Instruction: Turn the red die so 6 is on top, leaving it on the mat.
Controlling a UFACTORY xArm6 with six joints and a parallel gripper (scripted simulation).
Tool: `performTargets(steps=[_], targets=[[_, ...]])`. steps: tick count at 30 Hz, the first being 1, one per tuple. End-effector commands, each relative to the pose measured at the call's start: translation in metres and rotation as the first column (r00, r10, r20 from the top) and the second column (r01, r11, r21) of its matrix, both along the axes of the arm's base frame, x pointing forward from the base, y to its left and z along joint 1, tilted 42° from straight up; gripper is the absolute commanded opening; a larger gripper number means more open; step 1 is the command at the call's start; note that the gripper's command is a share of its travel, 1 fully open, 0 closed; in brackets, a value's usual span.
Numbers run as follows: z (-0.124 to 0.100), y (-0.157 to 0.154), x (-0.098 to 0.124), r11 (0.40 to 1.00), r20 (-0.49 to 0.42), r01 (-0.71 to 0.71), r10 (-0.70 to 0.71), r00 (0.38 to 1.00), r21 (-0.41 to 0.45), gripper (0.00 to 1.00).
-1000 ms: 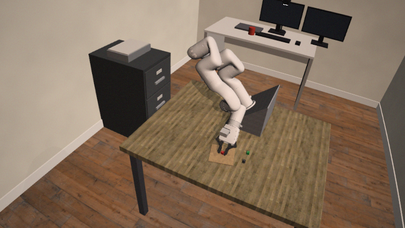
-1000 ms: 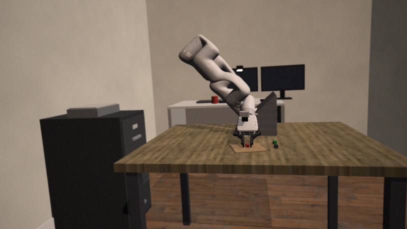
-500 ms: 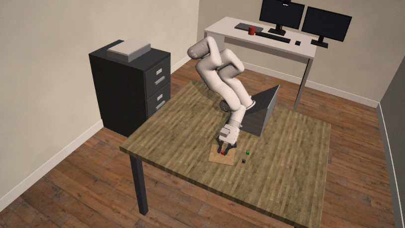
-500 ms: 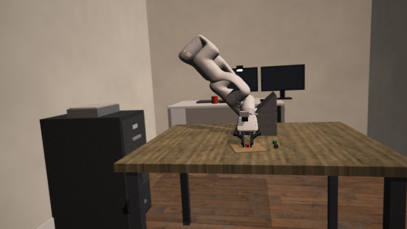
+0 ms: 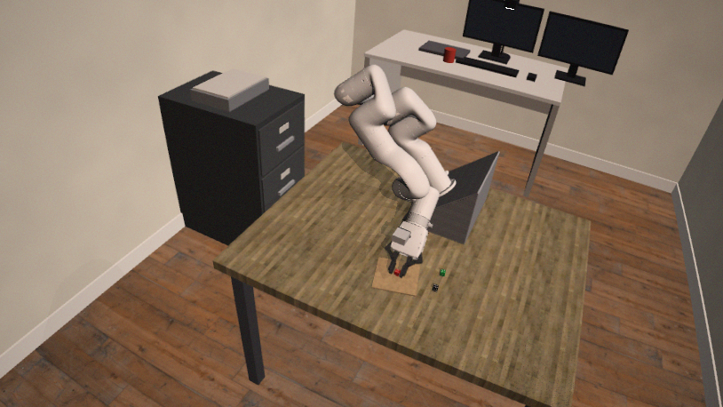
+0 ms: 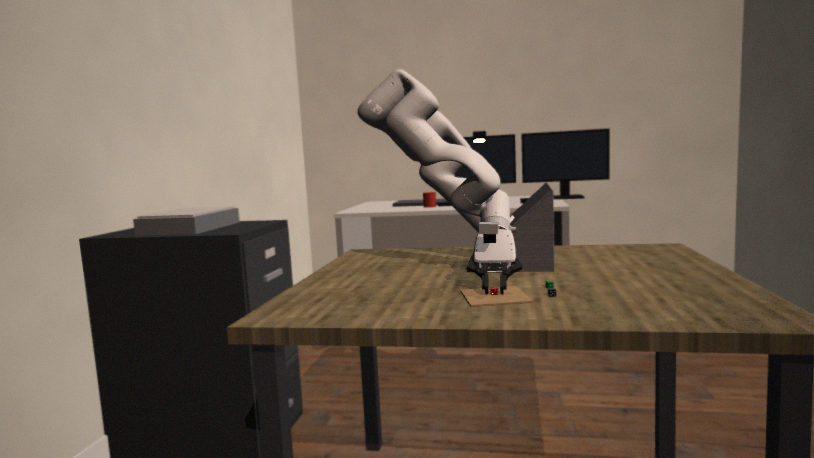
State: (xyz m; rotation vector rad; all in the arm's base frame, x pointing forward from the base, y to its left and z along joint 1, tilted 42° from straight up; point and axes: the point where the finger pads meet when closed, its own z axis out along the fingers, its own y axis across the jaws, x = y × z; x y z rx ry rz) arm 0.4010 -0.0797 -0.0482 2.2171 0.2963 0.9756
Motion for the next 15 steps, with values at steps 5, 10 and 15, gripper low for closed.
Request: performTargets(steps=[5, 10, 15], targets=[[0.005, 0.006, -0.006, 1.000, 0.002, -0.001, 0.001, 1.000, 0.000, 0.31], [0.013, 0.013, -0.017, 1.000, 0.002, -0.001, 0.001, 1.000, 0.000, 0.31], [0.021, 0.022, -0.030, 1.000, 0.002, -0.001, 0.001, 1.000, 0.000, 0.31]])
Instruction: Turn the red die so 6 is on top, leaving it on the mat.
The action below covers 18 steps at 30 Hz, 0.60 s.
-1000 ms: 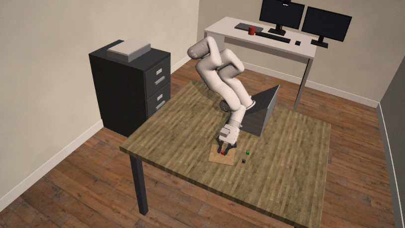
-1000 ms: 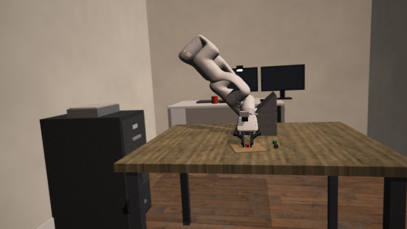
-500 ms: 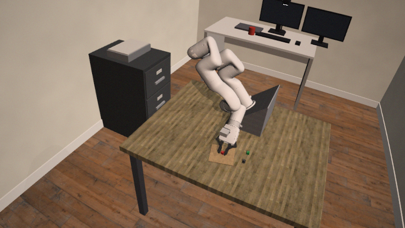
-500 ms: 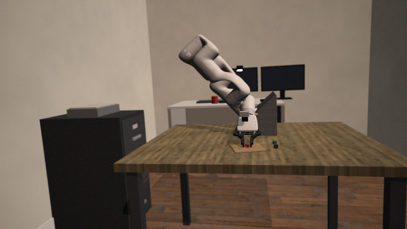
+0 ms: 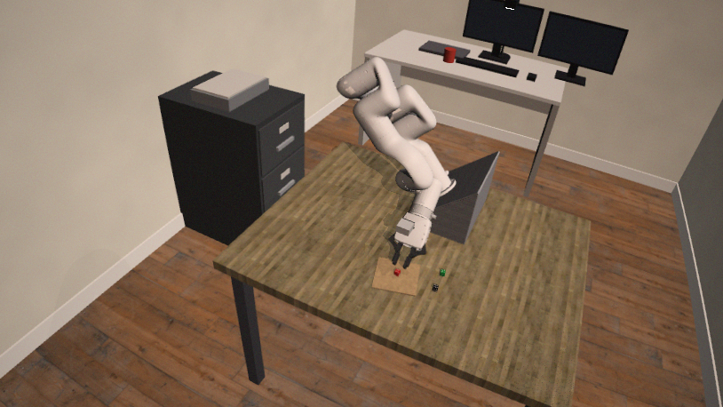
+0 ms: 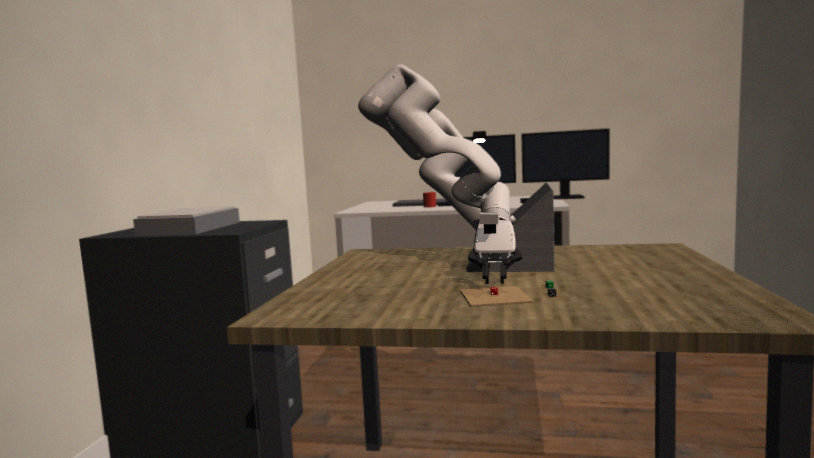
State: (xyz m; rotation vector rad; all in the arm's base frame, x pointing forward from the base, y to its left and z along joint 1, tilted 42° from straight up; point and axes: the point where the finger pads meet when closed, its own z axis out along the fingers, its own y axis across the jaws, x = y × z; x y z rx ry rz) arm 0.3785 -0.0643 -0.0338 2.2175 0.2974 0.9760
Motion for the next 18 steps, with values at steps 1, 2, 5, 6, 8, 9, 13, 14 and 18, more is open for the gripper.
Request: performTargets(steps=[1, 2, 5, 6, 8, 9, 13, 14, 18], targets=[[0.008, 0.008, -0.009, 1.000, 0.002, 0.000, 0.000, 1.000, 0.000, 0.31], [0.009, 0.009, -0.010, 1.000, 0.002, 0.000, 0.000, 1.000, 0.000, 0.31], [0.010, 0.010, -0.012, 1.000, 0.002, 0.000, 0.000, 1.000, 0.000, 0.31], [0.010, 0.010, -0.012, 1.000, 0.002, 0.000, 0.000, 1.000, 0.000, 0.31], [0.010, 0.010, -0.012, 1.000, 0.002, 0.000, 0.000, 1.000, 0.000, 0.31], [0.010, 0.010, -0.012, 1.000, 0.002, 0.000, 0.000, 1.000, 0.000, 0.31], [0.012, 0.011, -0.012, 1.000, 0.002, 0.000, 0.000, 1.000, 0.000, 0.31], [0.013, 0.013, -0.012, 1.000, 0.002, 0.000, 0.000, 1.000, 0.000, 0.31], [0.023, 0.021, -0.011, 1.000, 0.002, 0.000, 0.000, 1.000, 0.000, 0.31]])
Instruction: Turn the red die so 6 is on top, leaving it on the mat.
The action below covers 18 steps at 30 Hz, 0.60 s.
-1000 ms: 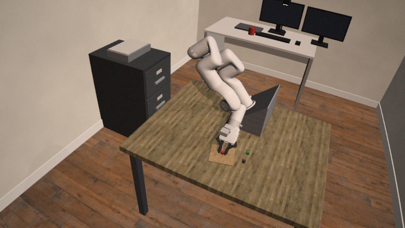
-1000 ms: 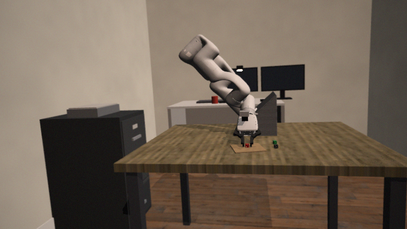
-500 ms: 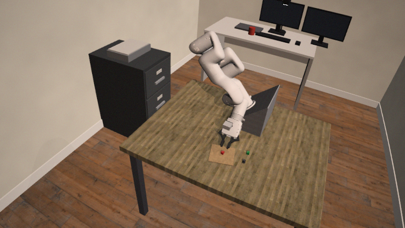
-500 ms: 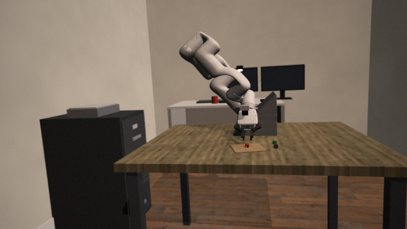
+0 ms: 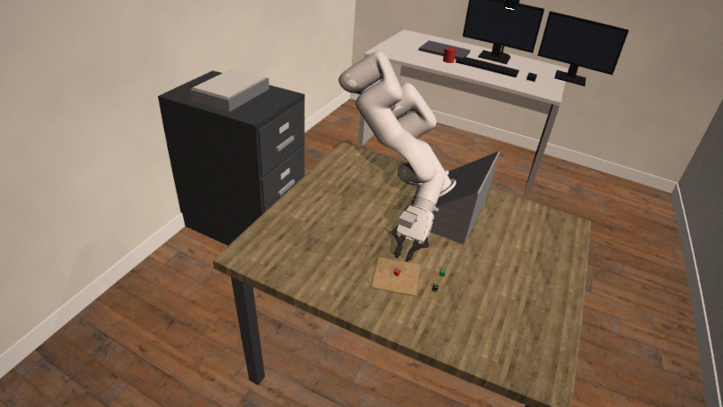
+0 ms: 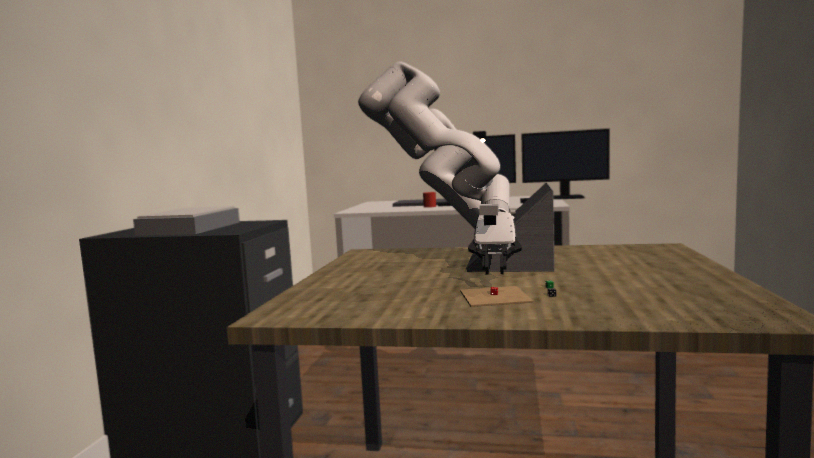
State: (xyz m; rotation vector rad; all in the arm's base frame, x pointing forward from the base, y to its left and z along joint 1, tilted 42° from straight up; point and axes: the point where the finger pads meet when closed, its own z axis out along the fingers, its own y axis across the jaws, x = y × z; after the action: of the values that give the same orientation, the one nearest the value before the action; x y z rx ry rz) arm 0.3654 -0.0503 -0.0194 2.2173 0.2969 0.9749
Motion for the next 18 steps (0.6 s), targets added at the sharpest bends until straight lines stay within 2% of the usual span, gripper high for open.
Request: performTargets(steps=[1, 11, 18], targets=[[0.011, 0.010, 0.002, 1.000, 0.003, -0.001, 0.001, 1.000, 0.001, 0.31], [0.036, 0.032, 0.004, 1.000, 0.003, -0.001, 0.001, 1.000, 0.001, 0.31], [0.040, 0.036, 0.005, 1.000, 0.002, -0.001, 0.001, 1.000, 0.000, 0.31]])
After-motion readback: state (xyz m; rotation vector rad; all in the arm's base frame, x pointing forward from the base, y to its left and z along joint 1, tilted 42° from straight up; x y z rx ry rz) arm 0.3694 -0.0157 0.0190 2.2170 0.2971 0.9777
